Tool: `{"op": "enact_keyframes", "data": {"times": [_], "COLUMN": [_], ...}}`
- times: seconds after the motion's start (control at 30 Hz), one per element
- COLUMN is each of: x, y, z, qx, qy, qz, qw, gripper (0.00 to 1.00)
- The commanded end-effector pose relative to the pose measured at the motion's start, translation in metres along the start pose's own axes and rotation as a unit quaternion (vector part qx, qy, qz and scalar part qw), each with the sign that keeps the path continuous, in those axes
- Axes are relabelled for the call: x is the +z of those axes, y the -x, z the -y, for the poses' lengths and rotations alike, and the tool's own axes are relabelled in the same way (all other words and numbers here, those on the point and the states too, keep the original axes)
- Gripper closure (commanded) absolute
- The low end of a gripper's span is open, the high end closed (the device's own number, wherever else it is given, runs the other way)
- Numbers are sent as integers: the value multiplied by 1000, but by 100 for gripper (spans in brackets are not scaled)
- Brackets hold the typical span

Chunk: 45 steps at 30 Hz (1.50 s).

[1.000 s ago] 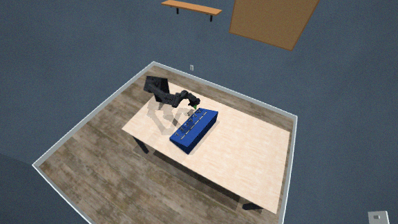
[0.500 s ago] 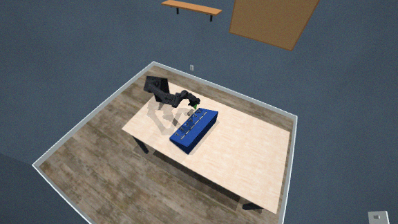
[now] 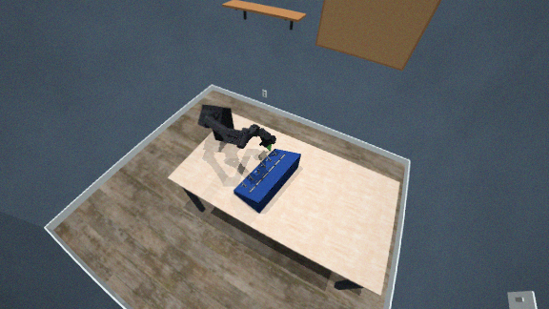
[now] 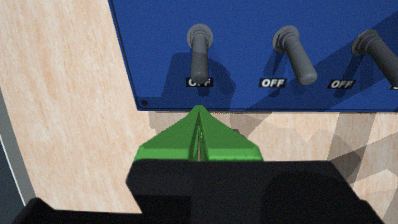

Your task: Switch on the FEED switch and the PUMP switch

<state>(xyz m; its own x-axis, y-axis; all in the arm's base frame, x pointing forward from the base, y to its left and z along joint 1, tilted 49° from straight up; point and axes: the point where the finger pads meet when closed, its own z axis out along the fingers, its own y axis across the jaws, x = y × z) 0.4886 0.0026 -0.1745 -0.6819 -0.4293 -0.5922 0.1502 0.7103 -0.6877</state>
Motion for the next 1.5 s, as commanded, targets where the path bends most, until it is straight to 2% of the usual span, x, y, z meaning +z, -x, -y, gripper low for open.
{"op": "enact_keyframes", "data": {"times": [0.0,0.53,1.27,1.37,1.47], "x": [2,2,-7,-8,-8], "y": [-4,-2,27,21,31], "z": [4,4,-5,-8,-6], "qx": [1,1,7,2,8], "qy": [-3,-3,5,7,6], "qz": [1,2,17,13,18], "qw": [1000,1000,1000,1000,1000], "gripper": [100,100,100,100,100]}}
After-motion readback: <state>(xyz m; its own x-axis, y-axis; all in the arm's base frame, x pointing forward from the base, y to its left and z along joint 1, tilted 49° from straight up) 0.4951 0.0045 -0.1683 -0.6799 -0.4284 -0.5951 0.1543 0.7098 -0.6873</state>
